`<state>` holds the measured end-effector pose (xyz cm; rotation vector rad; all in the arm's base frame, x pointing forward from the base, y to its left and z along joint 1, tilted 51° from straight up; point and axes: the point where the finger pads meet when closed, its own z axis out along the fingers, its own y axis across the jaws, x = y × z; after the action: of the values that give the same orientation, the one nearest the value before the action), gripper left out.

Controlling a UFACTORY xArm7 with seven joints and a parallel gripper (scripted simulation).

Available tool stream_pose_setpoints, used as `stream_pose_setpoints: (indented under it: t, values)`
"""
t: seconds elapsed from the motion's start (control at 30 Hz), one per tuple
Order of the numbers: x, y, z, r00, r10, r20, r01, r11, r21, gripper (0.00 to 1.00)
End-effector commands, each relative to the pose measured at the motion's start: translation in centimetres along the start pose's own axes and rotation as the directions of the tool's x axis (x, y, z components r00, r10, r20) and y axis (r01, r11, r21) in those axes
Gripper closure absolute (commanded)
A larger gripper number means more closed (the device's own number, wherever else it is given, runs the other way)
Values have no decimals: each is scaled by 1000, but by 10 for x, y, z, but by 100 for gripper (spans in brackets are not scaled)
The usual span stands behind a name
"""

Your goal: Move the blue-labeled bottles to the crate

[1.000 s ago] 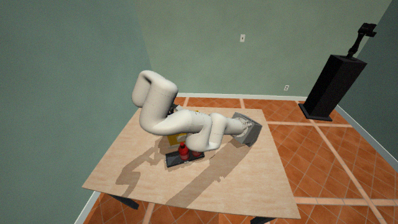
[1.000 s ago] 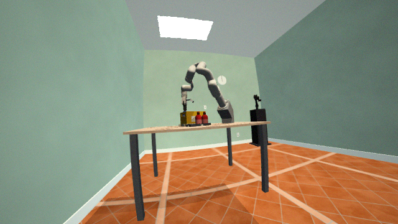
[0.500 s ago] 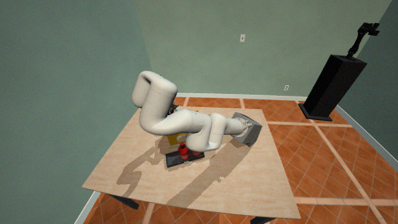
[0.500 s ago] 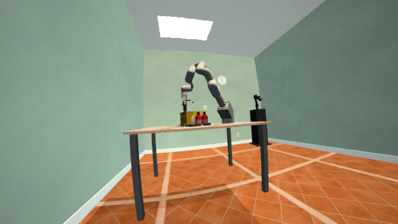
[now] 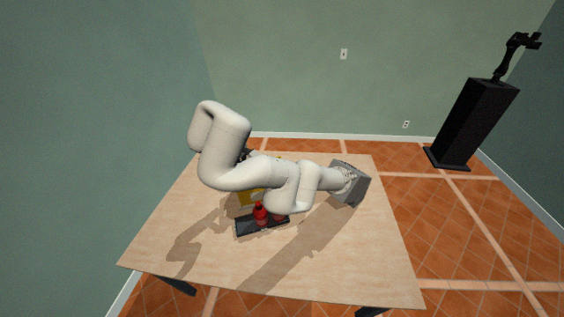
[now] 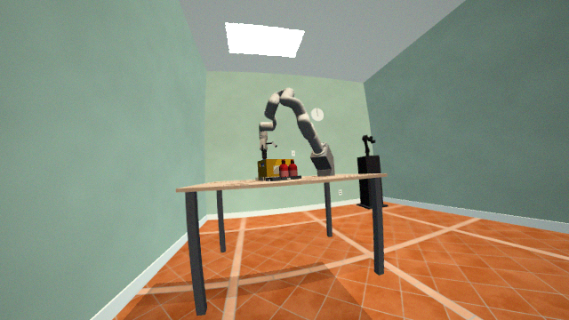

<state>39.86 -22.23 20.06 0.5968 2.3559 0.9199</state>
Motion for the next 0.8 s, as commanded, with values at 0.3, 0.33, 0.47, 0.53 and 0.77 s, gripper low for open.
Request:
stream_pose_setpoints:
  t: [0.3,0.33,0.47,0.53,0.77]
  values:
    - [-1,-1,0,1000,0,5,0,1000,2,100]
    - [-1,-1,1,1000,0,5,0,1000,2,100]
    - [-1,-1,4,1000,0,5,0,1000,2,100]
    - [-1,-1,5,1000,0,5,0,1000,2,100]
    - [-1,-1,11,1000,0,5,0,1000,2,100]
